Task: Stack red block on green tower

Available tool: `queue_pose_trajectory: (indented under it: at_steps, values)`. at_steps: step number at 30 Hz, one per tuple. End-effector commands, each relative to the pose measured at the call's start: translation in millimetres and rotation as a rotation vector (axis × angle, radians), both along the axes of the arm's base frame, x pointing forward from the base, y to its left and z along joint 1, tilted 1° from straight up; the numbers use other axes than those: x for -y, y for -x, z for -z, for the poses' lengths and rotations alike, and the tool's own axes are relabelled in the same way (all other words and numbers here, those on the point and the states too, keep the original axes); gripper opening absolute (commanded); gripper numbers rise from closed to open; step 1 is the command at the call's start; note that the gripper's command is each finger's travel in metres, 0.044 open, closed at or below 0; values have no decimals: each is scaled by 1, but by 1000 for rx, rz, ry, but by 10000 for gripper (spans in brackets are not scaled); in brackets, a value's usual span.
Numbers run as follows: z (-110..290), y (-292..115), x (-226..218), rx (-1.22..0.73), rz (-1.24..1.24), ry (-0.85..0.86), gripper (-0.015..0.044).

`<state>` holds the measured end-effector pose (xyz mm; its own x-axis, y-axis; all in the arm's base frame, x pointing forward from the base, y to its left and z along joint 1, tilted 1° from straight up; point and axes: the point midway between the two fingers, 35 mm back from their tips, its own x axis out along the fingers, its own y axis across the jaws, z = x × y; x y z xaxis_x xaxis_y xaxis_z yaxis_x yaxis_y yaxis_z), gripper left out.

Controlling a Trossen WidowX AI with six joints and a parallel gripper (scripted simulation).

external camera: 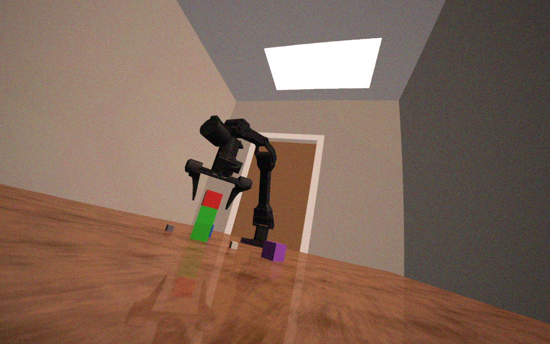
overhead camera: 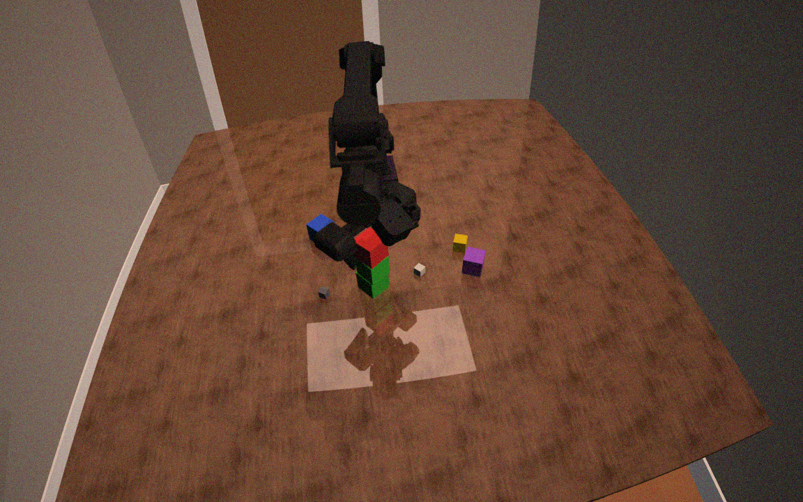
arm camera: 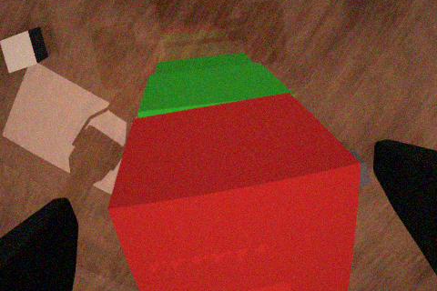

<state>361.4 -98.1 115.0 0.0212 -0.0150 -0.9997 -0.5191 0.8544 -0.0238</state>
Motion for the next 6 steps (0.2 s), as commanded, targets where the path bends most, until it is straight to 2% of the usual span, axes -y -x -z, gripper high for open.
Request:
queue_pose_trajectory:
  at_steps: [1, 6]
  values:
    - [0, 0, 0, 0, 0, 0, 440]
    - [0, 0, 0, 0, 0, 0, 440]
